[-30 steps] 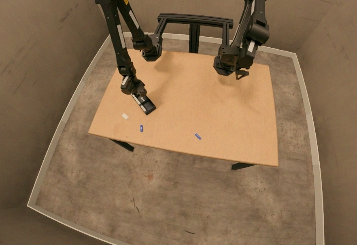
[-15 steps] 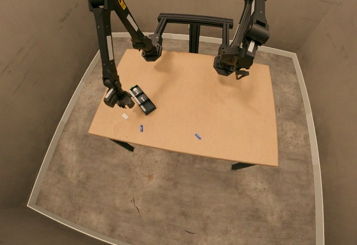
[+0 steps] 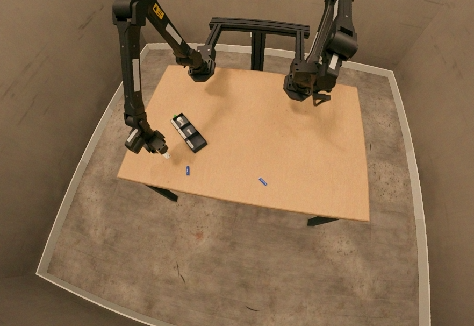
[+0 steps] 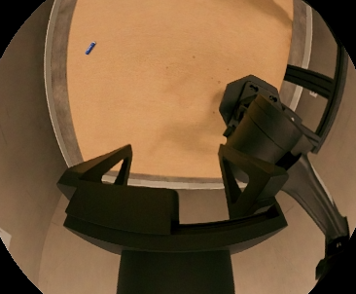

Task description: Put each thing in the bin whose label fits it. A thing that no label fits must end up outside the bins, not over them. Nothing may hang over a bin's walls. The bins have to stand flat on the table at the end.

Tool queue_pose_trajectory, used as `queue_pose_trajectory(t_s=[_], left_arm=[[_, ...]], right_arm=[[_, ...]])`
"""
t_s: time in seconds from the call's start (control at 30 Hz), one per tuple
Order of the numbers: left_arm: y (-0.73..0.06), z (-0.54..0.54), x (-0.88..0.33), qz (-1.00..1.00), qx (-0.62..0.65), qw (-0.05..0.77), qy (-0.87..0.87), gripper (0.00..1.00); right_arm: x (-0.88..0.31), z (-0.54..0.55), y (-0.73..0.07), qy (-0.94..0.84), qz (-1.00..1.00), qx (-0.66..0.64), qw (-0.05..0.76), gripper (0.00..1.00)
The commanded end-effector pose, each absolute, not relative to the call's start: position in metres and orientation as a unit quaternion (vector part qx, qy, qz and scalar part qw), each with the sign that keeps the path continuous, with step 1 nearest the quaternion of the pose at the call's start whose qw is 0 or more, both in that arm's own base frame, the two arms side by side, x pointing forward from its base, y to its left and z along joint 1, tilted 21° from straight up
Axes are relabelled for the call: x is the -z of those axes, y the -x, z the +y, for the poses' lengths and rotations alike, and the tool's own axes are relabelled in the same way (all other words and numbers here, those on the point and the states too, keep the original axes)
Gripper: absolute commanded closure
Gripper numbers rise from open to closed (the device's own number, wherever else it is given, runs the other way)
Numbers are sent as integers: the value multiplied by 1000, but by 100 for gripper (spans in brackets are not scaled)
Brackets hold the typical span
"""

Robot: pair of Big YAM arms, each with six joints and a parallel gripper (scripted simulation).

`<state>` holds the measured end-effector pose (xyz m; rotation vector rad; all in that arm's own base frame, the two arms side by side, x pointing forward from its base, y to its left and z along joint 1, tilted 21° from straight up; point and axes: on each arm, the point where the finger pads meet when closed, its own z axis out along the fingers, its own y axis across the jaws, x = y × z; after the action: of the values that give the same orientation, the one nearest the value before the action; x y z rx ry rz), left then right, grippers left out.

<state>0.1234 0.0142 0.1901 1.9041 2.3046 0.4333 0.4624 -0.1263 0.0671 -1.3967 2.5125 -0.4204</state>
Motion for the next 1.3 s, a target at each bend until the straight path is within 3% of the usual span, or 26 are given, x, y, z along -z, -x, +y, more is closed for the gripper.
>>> queue_pose_trajectory(t_s=[0.0,1.27], left_arm=[[-129,14,-223,758,-162,90,-625,0],[-129,14,-223,758,-162,90,-625,0]], right_arm=[[-77,-119,-461,489,851,148,123,61],[-88,-119,-471,482,852,155,132,61]])
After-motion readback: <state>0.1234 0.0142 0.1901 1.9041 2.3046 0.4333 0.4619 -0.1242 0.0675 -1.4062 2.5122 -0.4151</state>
